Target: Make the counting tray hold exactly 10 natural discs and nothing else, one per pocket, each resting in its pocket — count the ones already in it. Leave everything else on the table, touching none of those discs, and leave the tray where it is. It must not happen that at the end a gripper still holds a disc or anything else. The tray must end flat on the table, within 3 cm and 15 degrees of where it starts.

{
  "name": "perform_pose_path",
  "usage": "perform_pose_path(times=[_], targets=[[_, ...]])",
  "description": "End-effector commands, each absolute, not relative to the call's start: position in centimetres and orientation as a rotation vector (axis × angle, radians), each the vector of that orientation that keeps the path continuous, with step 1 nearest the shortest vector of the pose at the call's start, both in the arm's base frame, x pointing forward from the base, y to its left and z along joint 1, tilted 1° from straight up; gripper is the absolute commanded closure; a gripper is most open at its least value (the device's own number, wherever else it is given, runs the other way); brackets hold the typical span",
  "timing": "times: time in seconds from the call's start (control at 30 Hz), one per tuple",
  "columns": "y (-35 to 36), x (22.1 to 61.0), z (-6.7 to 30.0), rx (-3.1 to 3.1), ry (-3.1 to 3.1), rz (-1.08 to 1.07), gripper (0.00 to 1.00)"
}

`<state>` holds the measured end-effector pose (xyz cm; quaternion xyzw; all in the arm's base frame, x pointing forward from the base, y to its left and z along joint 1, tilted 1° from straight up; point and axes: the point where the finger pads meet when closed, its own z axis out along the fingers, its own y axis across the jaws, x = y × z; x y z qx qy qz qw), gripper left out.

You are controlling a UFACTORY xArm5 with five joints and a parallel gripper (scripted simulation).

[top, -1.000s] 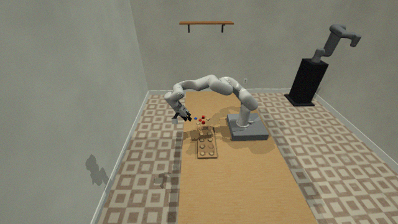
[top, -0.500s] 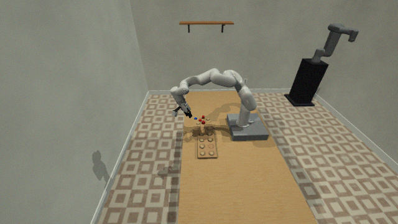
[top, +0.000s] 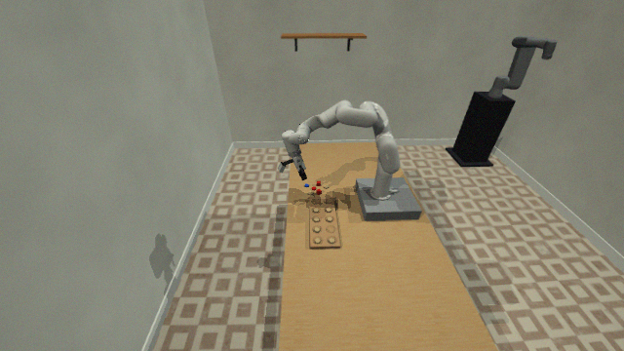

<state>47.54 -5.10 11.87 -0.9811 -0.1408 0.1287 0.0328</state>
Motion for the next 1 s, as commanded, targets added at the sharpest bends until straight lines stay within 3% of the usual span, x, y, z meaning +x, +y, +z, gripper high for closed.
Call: perform_pose_path(times=[0.0,0.97], targets=[[-7.9,45.6,11.1,-3.077,-0.207,0.283,0.53],[-15.4,31.9,6.1,-3.035,0.820,-0.014,0.53]])
